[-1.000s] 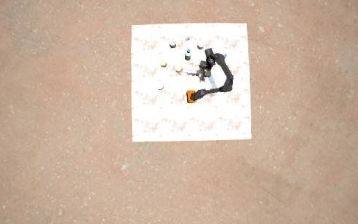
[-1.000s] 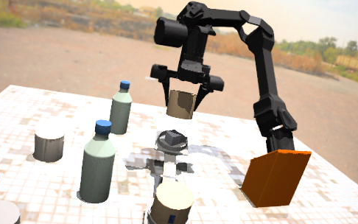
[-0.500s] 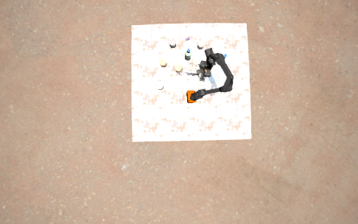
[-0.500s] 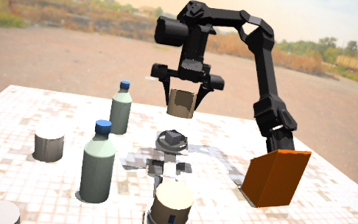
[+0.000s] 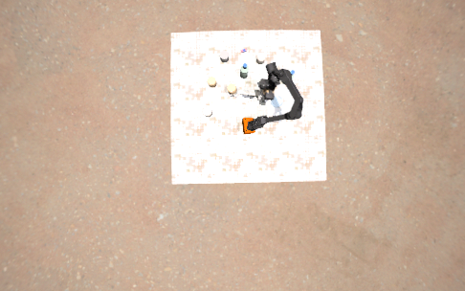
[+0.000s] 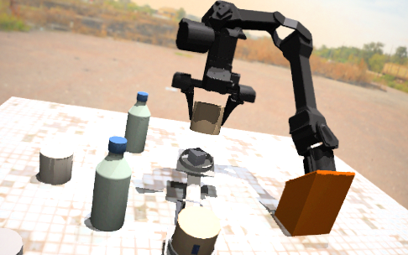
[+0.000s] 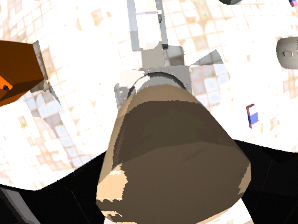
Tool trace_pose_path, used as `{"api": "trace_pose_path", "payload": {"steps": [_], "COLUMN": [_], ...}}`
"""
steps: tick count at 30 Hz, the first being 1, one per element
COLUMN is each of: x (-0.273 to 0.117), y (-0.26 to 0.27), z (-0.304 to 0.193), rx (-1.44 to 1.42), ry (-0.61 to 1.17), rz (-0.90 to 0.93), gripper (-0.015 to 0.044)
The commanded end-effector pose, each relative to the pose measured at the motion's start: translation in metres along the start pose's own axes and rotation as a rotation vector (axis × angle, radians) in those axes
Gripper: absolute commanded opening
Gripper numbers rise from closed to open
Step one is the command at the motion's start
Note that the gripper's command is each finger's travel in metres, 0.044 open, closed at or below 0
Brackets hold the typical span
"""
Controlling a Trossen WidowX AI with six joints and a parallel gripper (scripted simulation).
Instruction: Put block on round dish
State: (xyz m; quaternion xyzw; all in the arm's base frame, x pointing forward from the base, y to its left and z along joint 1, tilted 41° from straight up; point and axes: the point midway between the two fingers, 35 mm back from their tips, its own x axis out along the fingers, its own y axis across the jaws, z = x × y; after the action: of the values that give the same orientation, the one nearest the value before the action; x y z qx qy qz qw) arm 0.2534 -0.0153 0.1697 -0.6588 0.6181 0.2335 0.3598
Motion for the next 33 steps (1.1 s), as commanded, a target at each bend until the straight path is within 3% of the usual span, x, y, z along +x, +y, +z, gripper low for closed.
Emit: {"api": "trace_pose_path", "payload": {"steps": [1, 27, 33], "x": [0.0, 0.0, 0.016], "y": [0.0, 0.0, 0.005], "z": [0.001, 0.0, -0.021], "rx": [-0.004, -0.003, 0.003], "ry": [-0.001, -0.002, -0.037], "rz": [-0.002, -0.001, 0.024], "gripper": [0.0, 0.0, 0.0]}}
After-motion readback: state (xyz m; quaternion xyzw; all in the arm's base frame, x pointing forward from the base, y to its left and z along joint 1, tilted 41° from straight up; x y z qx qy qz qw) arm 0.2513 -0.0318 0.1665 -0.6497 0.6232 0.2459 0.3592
